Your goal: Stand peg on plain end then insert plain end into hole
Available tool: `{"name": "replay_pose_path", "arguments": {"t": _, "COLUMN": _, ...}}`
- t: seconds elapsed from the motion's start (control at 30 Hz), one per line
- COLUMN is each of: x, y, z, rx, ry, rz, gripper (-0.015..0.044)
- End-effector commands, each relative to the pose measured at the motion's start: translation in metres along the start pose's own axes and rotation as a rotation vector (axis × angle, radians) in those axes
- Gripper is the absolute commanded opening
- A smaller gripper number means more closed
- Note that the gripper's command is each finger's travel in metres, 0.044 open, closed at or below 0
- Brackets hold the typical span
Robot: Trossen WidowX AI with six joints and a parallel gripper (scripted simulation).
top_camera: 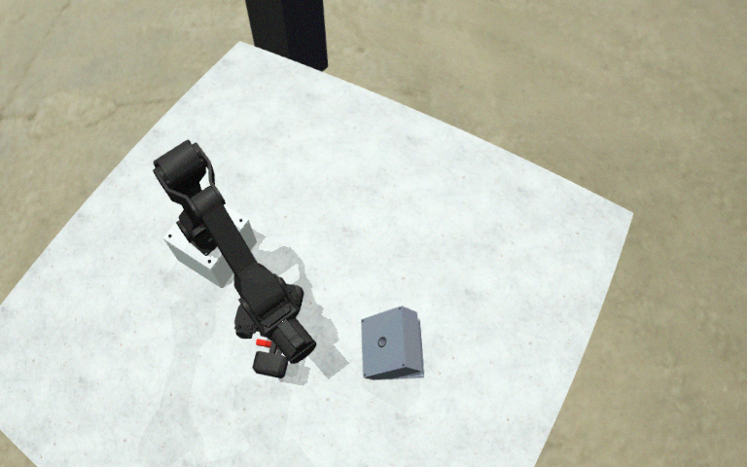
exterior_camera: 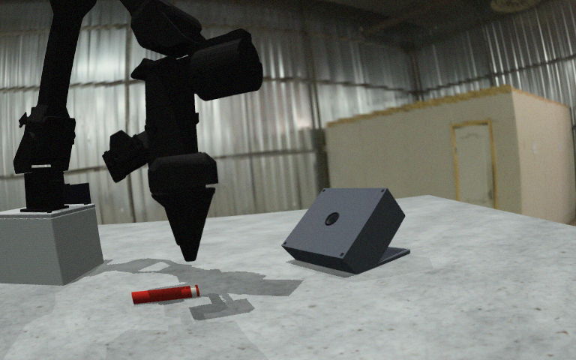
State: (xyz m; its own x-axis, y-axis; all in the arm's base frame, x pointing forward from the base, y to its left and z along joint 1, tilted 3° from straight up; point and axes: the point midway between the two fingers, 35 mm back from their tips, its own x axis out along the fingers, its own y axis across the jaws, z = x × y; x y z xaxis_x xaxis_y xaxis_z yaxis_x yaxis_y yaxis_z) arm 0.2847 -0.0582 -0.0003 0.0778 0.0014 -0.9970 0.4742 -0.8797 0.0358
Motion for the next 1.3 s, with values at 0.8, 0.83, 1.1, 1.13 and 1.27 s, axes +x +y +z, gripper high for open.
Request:
{"name": "replay_pose_path", "arguments": {"t": 0.8, "x": 0.047, "y": -0.003, "z": 0.005, "rx": 0.006, "ry": -0.009, "rz": -0.002, "gripper": 0.0440}}
{"name": "replay_pose_path", "arguments": {"t": 0.83, "x": 0.049, "y": -0.003, "z": 0.005, "rx": 0.006, "ry": -0.009, "rz": -0.002, "gripper": 0.0440}}
{"name": "replay_pose_path", "arguments": {"t": 1.1, "x": 0.050, "y": -0.003, "z": 0.005, "rx": 0.006, "ry": -0.009, "rz": -0.002, "gripper": 0.0282}}
{"name": "replay_pose_path", "arguments": {"t": 1.13, "x": 0.050, "y": -0.003, "z": 0.005, "rx": 0.006, "ry": -0.009, "rz": -0.002, "gripper": 0.0256}}
{"name": "replay_pose_path", "arguments": {"t": 1.27, "x": 0.050, "y": -0.003, "z": 0.005, "rx": 0.006, "ry": -0.009, "rz": -0.002, "gripper": 0.0151}}
